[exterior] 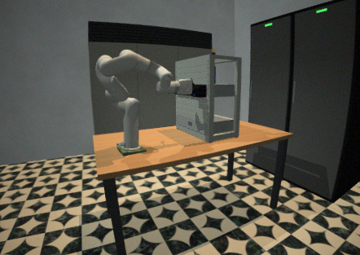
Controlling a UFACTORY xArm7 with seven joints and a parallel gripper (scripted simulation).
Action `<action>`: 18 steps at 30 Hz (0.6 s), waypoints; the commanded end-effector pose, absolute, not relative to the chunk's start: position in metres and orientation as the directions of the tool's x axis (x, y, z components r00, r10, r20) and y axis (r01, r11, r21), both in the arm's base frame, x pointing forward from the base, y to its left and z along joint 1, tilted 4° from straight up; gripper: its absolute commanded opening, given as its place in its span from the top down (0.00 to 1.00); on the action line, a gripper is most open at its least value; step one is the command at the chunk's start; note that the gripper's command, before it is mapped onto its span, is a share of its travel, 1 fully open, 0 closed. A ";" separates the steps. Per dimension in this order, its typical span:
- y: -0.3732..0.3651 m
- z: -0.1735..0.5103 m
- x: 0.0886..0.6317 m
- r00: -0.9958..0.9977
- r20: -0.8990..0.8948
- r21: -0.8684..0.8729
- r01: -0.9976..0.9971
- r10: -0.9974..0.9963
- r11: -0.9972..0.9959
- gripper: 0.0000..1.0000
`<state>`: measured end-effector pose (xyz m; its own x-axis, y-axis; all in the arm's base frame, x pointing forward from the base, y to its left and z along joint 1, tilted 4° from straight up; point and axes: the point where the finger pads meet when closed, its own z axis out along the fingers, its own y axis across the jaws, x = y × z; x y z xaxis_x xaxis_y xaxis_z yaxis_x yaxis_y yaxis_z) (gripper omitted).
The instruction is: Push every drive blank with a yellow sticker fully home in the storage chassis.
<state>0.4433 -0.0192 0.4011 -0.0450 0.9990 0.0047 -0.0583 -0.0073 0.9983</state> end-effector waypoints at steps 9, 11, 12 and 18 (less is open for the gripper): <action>-0.019 0.403 0.446 -0.044 0.004 0.998 -0.062 0.999 -0.007 1.00; -0.019 0.403 0.446 -0.044 0.004 0.998 -0.062 0.999 -0.007 1.00; -0.019 0.403 0.446 -0.044 0.004 0.998 -0.062 0.999 -0.007 1.00; -0.019 0.403 0.448 -0.044 0.004 0.998 -0.062 0.999 -0.007 1.00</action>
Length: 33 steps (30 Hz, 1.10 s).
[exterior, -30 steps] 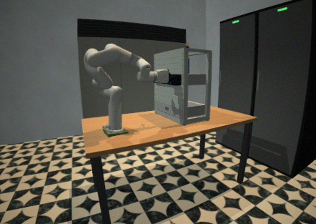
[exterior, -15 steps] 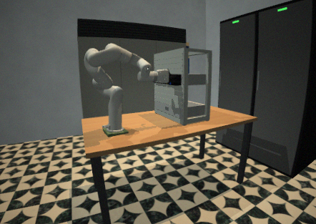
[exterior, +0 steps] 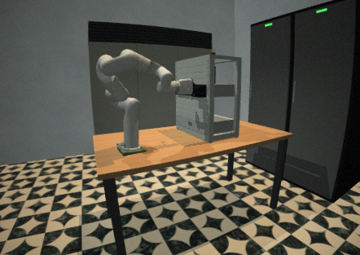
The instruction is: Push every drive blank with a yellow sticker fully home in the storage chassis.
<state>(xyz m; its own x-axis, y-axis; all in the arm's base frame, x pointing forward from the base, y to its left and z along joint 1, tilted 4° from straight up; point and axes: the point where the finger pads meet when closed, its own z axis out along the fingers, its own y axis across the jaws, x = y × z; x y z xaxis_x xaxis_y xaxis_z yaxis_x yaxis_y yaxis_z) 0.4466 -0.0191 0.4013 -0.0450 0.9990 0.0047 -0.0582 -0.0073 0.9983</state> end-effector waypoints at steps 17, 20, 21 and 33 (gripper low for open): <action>-0.019 0.404 0.451 -0.044 0.004 0.998 -0.062 0.999 -0.007 1.00; -0.019 0.404 0.452 -0.044 0.004 0.998 -0.062 0.999 -0.007 1.00; -0.019 0.404 0.452 -0.044 0.004 0.998 -0.062 0.999 -0.007 1.00; -0.019 0.404 0.450 -0.044 0.004 0.998 -0.062 0.999 -0.007 1.00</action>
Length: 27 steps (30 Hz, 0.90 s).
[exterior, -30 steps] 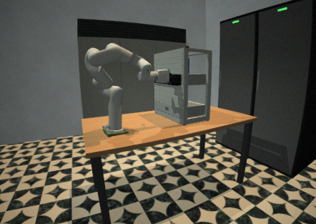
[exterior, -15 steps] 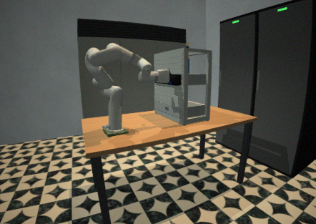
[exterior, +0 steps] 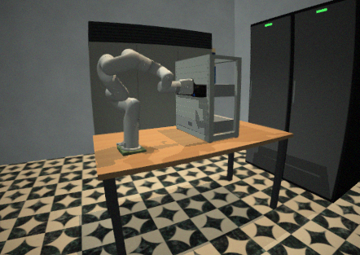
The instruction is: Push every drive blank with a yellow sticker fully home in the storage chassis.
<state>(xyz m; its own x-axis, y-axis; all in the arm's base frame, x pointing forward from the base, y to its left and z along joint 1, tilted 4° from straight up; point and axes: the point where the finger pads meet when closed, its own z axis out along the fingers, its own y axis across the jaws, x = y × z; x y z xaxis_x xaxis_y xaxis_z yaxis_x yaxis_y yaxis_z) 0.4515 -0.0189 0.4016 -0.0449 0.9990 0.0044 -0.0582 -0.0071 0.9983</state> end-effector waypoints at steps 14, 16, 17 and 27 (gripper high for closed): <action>-0.022 0.400 0.393 -0.044 0.004 0.998 -0.062 0.999 -0.007 1.00; -0.022 0.399 0.382 -0.044 0.004 0.998 -0.062 0.999 -0.007 1.00; -0.022 0.399 0.377 -0.044 0.004 0.998 -0.062 0.999 -0.007 1.00; -0.023 0.398 0.358 -0.044 0.004 0.998 -0.062 0.999 -0.007 1.00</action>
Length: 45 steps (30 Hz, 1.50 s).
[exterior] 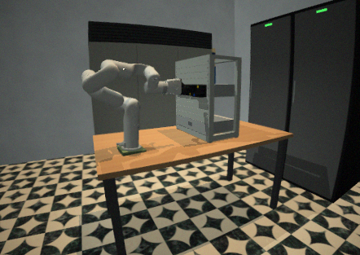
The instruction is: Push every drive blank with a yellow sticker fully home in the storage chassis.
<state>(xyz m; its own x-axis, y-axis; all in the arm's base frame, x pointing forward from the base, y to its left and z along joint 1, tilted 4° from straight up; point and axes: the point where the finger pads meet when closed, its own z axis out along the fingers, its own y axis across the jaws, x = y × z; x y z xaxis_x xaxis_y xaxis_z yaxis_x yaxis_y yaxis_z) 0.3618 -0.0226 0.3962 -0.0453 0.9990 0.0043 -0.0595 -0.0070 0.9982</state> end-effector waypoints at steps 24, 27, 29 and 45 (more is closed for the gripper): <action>-0.026 0.394 0.297 -0.044 0.004 0.998 -0.062 0.999 -0.007 1.00; -0.027 0.393 0.279 -0.044 0.004 0.998 -0.062 0.999 -0.007 1.00; -0.027 0.392 0.273 -0.044 0.004 0.998 -0.062 0.999 -0.007 1.00; -0.030 0.388 0.210 -0.044 0.004 0.998 -0.062 0.999 -0.007 1.00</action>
<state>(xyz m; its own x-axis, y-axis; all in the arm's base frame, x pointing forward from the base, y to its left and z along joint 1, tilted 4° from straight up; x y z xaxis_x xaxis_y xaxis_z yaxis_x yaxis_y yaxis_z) 0.2211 -0.0289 0.3884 -0.0453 0.9990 0.0034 -0.0598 -0.0062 0.9982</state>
